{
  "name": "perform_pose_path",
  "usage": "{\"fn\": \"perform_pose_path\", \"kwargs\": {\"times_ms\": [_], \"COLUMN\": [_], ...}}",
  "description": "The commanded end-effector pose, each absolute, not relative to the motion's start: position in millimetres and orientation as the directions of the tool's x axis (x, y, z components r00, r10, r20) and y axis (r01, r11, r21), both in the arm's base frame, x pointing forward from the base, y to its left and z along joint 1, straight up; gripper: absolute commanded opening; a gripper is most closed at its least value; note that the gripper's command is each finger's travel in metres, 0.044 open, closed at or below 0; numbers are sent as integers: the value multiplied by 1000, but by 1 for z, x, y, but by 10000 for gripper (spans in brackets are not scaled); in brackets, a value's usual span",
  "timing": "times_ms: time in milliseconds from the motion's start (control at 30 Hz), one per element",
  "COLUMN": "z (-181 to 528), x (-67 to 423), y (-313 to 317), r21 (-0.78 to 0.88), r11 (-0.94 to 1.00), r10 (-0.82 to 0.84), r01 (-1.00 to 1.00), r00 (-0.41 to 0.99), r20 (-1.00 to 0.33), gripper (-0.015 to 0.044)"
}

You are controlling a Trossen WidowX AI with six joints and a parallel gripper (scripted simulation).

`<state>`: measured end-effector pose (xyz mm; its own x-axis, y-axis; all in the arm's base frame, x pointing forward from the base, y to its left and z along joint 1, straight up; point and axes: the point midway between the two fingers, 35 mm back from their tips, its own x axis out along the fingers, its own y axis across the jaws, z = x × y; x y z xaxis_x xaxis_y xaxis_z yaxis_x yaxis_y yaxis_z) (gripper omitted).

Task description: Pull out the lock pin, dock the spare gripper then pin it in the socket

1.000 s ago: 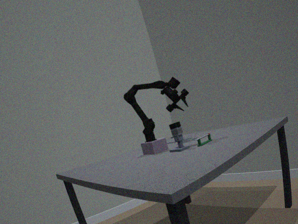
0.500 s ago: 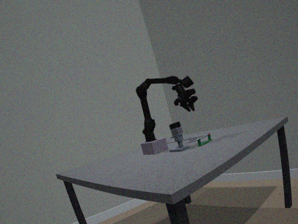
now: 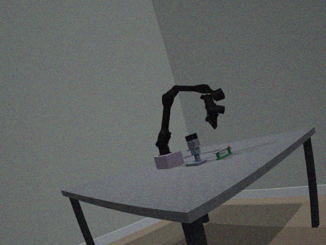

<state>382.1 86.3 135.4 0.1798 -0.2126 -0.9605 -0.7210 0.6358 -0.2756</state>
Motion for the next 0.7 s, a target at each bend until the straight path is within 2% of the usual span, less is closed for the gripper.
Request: {"fn": "perform_pose_path", "kwargs": {"times_ms": [0, 500, 667], "z": [100, 99, 77], "x": [408, 407, 409], "y": [75, 77, 78], "r21": [-28, -28, -28], "r11": [39, 39, 39], "r10": [-245, -245, -245], "r01": [-999, -999, -999], "r00": [18, 18, 18], "r20": [-969, -969, -969], "gripper": [180, 180, 180]}}
